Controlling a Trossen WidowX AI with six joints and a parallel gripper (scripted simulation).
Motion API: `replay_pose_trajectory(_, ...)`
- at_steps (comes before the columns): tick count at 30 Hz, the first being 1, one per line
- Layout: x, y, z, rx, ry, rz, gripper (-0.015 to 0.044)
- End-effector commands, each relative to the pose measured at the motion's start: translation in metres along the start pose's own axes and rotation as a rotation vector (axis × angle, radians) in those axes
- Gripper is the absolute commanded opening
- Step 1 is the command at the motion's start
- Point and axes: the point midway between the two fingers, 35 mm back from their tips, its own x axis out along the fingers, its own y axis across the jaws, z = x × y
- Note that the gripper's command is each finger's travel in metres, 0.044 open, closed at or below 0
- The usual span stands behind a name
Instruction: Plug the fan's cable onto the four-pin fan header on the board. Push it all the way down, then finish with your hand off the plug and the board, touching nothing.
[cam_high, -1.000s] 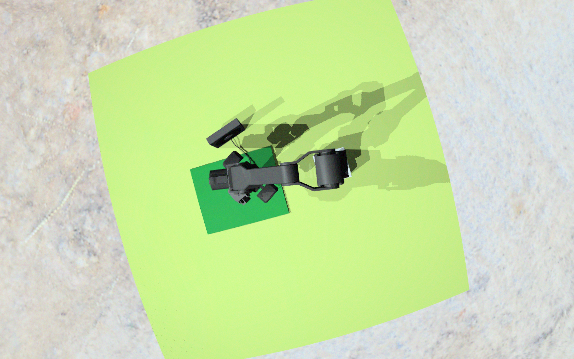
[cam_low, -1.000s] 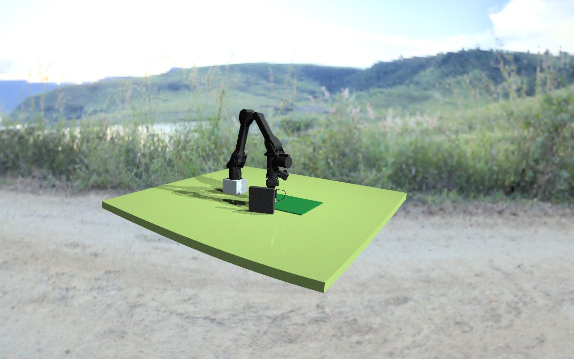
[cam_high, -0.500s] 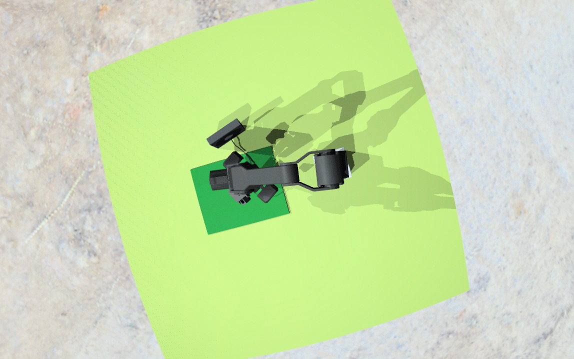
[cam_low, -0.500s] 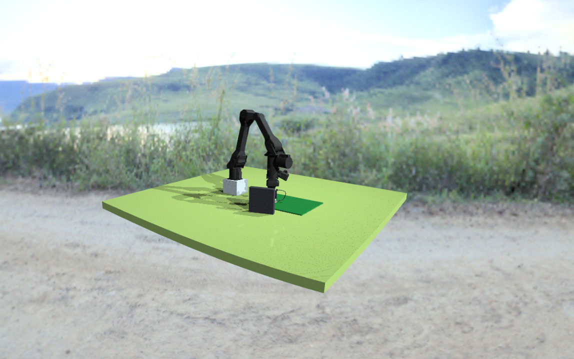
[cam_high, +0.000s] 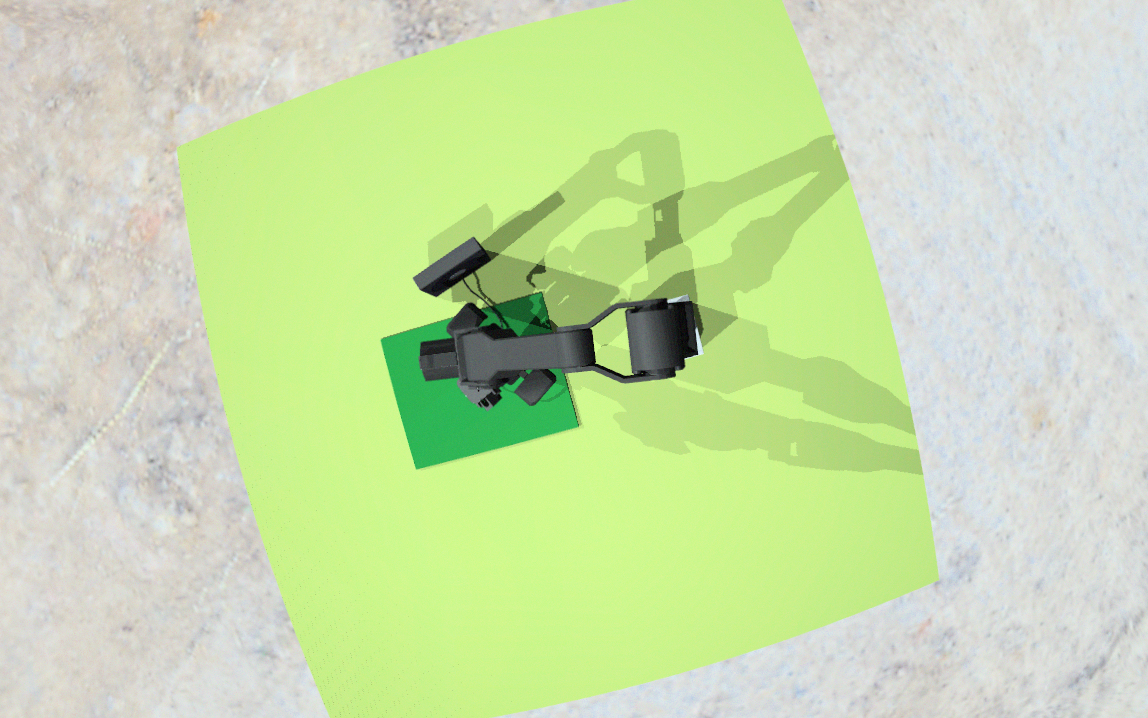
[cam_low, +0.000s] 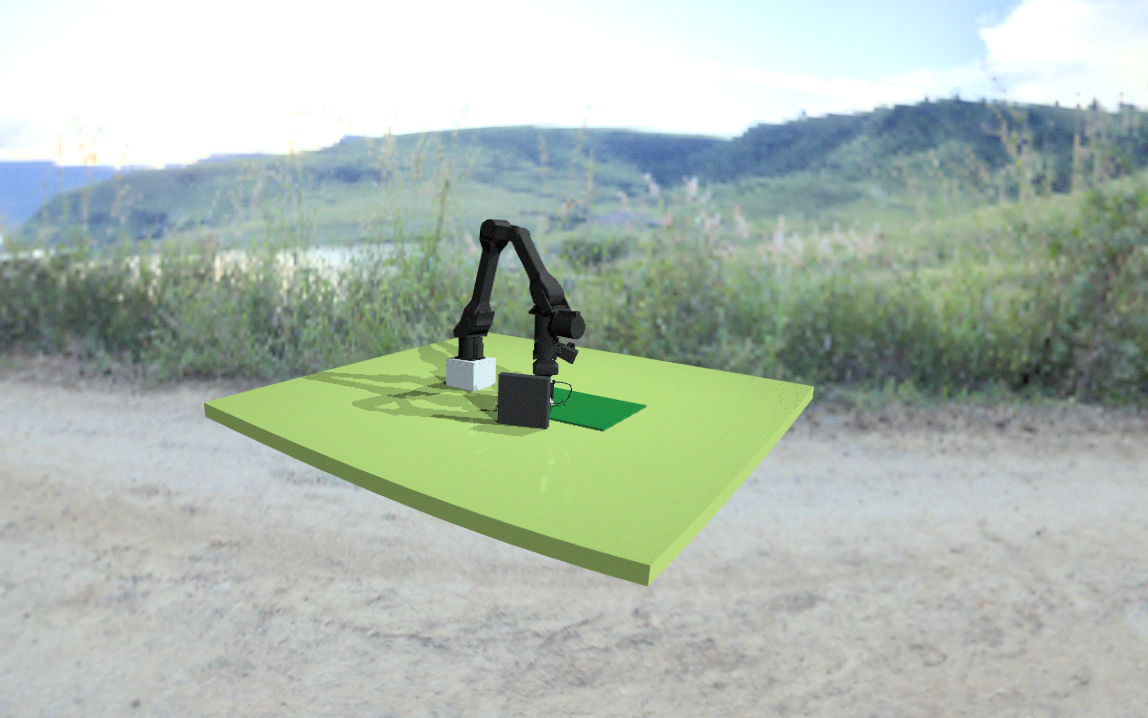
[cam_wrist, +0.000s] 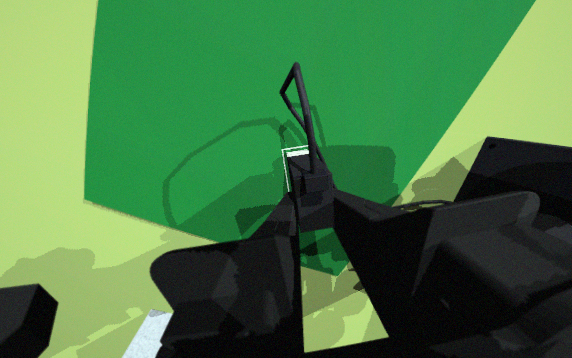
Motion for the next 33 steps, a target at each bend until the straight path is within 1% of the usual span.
replay_pose_trajectory(1, 0.0045, 0.0000, -0.0008, 0.006, 0.006, 0.001, 0.0000)
replay_pose_trajectory(22, 0.0133, 0.0000, -0.0009, 0.006, 0.006, 0.001, 0.0000)
replay_pose_trajectory(23, 0.0091, 0.0008, -0.0001, 0.001, -0.001, 0.003, 0.0026)
replay_pose_trajectory(32, 0.0091, 0.0008, -0.0001, 0.001, -0.001, 0.003, 0.0260)
replay_pose_trajectory(33, 0.0091, 0.0008, -0.0001, 0.001, -0.001, 0.003, 0.0260)
